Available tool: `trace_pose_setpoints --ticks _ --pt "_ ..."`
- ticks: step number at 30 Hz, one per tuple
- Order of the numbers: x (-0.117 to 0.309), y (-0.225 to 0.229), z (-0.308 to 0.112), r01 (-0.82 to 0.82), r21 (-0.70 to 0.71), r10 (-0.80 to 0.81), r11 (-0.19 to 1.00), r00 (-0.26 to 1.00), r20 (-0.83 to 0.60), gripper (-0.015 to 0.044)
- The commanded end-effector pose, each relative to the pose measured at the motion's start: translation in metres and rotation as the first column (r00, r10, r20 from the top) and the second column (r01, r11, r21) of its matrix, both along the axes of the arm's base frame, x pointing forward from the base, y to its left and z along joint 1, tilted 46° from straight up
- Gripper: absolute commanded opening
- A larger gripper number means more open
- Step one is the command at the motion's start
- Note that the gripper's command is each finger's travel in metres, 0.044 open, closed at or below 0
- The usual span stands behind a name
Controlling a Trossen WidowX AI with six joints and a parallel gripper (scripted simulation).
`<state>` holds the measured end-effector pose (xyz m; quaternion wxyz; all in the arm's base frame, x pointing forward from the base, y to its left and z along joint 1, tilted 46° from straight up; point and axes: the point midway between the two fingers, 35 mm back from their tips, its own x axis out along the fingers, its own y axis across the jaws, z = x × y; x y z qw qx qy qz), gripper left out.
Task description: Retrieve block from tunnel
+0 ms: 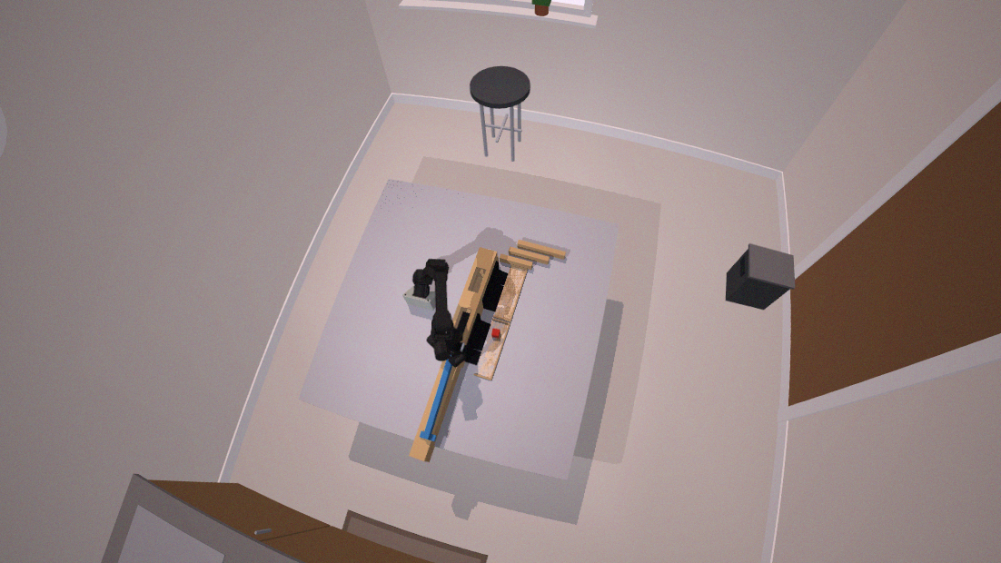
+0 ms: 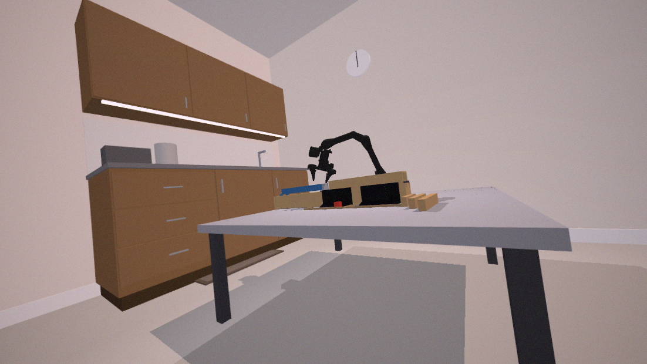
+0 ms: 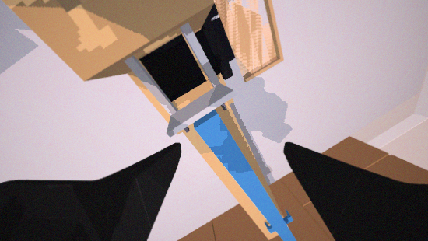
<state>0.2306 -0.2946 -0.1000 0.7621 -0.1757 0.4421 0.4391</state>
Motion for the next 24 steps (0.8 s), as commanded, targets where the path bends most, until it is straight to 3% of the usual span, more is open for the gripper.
trace_pose_setpoints --ticks 1,24 --pt "-0.0027 0.0082 -0.0015 -0.366 -0.121 0.384 0.923 0.898 0.214 0.0440" --pt "-0.0017 0.0161 -0.0102 -0.366 -0.121 0.384 0.923 0.898 0.214 0.0440"
